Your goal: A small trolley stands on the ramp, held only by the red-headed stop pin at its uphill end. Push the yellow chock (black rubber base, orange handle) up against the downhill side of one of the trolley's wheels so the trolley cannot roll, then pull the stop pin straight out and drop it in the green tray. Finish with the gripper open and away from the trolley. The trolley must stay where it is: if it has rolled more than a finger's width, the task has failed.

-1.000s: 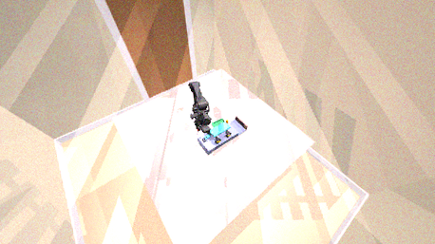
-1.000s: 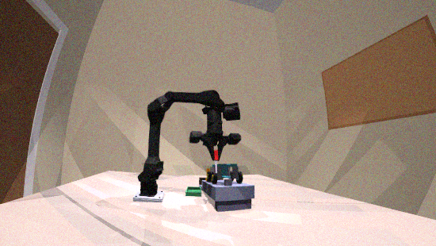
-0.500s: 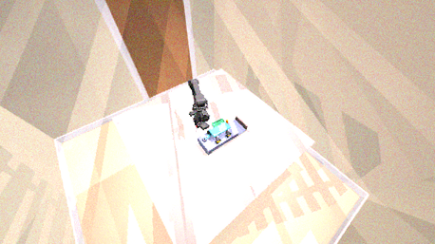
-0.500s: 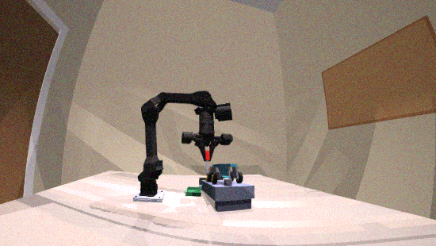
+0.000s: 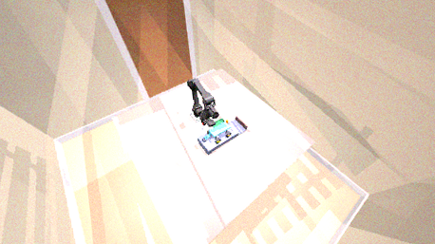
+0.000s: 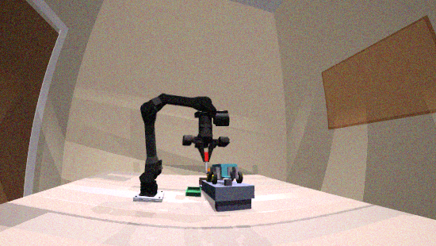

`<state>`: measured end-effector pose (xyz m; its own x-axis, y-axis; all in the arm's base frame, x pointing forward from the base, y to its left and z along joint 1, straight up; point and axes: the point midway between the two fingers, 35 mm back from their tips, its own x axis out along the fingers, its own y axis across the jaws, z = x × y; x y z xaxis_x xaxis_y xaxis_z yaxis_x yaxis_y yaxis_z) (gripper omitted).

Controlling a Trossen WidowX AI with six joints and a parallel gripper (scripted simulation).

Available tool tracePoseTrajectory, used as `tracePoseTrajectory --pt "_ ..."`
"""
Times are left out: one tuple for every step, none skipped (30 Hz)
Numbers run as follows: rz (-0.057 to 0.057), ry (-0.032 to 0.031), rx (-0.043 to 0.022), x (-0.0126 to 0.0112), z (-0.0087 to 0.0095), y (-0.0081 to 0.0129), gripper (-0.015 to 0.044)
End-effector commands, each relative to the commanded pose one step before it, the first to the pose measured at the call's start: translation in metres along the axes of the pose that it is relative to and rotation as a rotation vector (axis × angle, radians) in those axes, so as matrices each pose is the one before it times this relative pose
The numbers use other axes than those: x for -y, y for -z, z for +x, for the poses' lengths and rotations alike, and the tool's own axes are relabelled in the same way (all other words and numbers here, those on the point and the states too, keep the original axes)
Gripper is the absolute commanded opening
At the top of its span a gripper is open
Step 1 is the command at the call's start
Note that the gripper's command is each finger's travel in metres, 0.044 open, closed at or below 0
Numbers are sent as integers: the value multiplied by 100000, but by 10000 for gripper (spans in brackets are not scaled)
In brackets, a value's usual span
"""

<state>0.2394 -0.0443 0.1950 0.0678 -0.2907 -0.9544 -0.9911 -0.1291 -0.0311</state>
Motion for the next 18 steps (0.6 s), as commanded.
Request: tracePoseTrajectory --pt "85 -1184 -277 -142 -8 -1275 0" --pt "1 2 34 28 -64 -365 0" --pt "0 1 26 22 -65 -368 0" --pt "1 1 34 24 -61 -366 0" --pt "0 1 26 18 -62 -370 0" --pt "0 1 33 21 -57 -368 0" --pt "0 0 26 15 -58 -372 0" --pt "0 0 33 17 -54 -370 0" --pt "0 0 26 11 -55 -374 0" --pt "0 0 33 13 -53 -372 0" --pt "0 0 26 7 -54 -376 0" --pt "0 0 33 9 -51 -372 0" --pt "0 -1 26 3 -52 -377 0" --pt "0 -1 33 6 -48 -372 0" --pt "0 -1 25 0 -49 -377 0" --pt "0 -1 32 2 -45 -370 0" --pt "0 -1 25 -4 -46 -376 0" --pt "0 -1 32 -1 -42 -368 0"
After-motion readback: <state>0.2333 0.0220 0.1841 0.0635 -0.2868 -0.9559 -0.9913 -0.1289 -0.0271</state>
